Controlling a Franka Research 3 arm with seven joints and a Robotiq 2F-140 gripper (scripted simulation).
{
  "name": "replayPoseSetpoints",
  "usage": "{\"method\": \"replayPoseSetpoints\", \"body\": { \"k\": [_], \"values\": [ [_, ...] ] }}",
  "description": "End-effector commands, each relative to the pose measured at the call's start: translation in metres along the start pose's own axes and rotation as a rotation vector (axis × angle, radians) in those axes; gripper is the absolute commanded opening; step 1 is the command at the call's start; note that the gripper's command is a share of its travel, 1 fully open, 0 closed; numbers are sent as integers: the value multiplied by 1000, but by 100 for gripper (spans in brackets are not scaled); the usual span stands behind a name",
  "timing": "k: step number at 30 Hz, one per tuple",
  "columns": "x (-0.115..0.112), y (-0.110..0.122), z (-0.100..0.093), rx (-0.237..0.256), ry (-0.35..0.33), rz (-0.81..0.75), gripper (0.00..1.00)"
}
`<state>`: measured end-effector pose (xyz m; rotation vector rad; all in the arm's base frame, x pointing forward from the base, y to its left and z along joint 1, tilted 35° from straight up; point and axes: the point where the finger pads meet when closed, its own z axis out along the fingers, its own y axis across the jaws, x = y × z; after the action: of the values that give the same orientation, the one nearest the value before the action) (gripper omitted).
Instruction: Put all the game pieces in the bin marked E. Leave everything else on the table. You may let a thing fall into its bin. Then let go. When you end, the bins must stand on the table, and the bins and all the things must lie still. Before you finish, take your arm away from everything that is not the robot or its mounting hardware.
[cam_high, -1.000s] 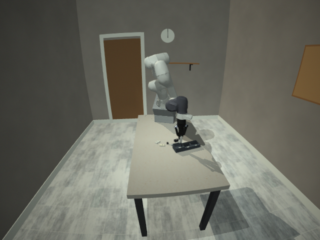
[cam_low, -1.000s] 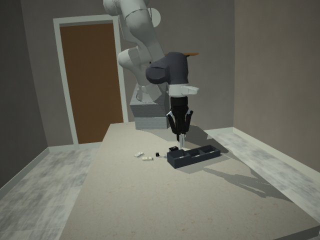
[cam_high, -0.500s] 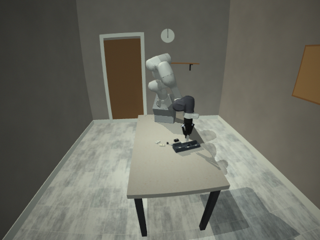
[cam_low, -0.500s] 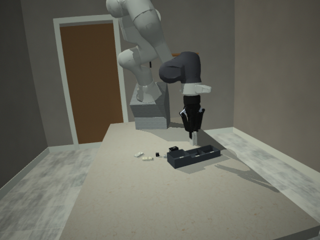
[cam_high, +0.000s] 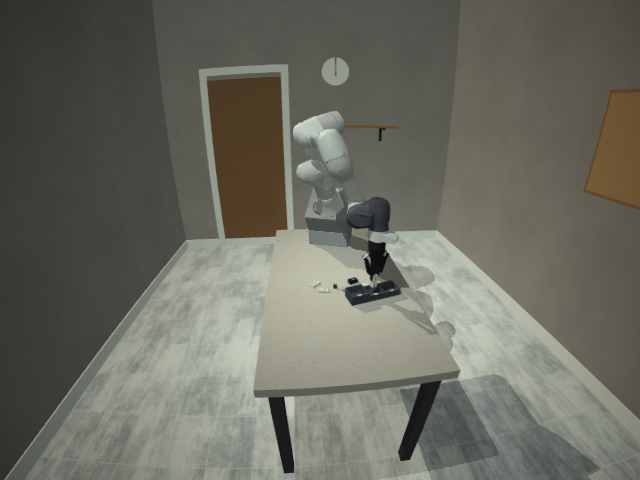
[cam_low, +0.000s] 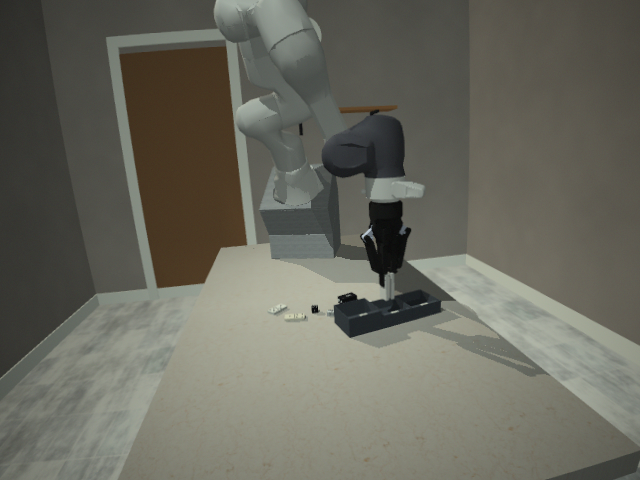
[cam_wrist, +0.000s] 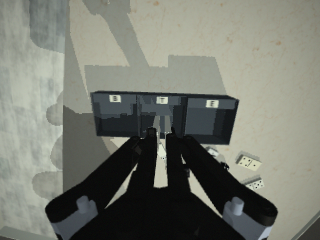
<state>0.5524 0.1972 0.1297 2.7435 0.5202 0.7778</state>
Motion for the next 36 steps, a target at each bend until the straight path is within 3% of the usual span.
{"method": "replayPoseSetpoints", "body": {
  "k": [1, 11, 36],
  "values": [
    [2, 1, 8, -3, 9, 40, 5],
    [2, 1, 35, -3, 9, 40, 5],
    [2, 1, 36, -3, 9, 40, 5]
  ]
}}
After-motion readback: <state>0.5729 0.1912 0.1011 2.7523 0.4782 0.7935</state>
